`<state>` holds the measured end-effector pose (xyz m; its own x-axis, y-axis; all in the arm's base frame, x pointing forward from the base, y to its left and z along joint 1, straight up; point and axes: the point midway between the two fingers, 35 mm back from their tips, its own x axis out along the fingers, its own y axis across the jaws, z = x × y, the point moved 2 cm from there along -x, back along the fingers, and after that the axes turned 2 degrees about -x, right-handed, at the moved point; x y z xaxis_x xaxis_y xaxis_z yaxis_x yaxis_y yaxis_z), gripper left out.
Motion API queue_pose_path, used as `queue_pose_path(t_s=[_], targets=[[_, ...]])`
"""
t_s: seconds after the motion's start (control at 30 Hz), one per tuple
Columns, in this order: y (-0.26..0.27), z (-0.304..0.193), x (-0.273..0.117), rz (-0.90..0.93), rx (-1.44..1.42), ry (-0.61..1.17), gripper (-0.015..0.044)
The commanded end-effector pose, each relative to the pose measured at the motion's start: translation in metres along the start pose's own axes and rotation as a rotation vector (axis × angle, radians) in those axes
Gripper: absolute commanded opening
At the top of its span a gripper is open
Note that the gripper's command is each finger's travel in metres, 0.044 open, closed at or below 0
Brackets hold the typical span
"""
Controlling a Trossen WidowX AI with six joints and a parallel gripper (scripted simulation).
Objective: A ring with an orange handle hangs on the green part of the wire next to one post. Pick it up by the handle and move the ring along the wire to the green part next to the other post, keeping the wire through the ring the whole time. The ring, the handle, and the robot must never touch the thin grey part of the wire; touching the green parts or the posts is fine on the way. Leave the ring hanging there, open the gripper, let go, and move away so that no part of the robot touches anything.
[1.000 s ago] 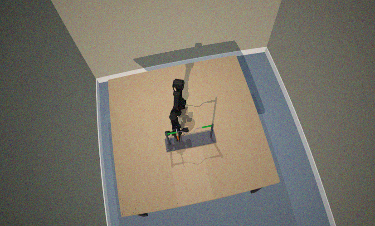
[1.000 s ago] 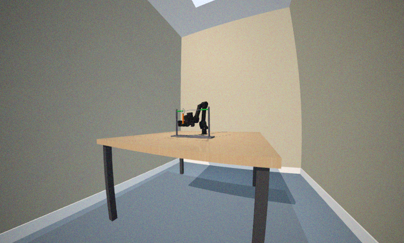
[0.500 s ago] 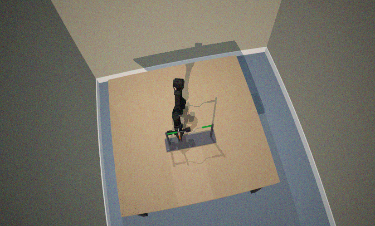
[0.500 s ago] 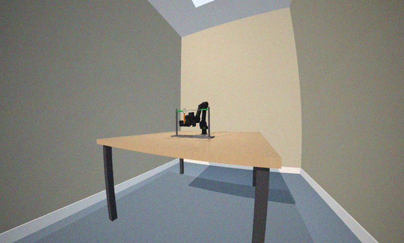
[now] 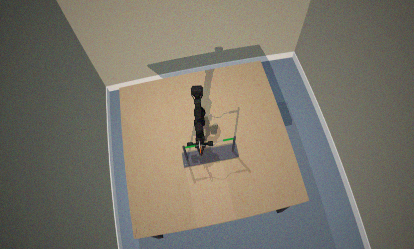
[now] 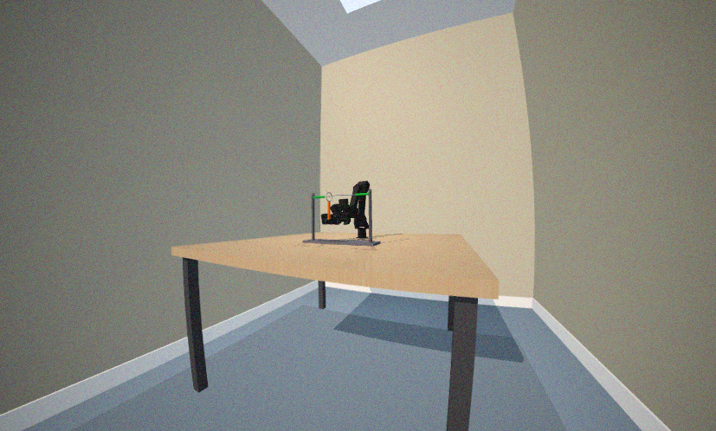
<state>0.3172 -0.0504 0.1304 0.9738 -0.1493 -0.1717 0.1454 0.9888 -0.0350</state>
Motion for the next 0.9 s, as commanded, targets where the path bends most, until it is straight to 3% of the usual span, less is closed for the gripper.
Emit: queue_pose_path(t_s=[0.0,0.87], targets=[[0.005,0.002,-0.001,-0.048,0.019,-0.003,-0.0150],[0.037,0.005,0.007,-0.294,0.083,0.010,-0.0150]])
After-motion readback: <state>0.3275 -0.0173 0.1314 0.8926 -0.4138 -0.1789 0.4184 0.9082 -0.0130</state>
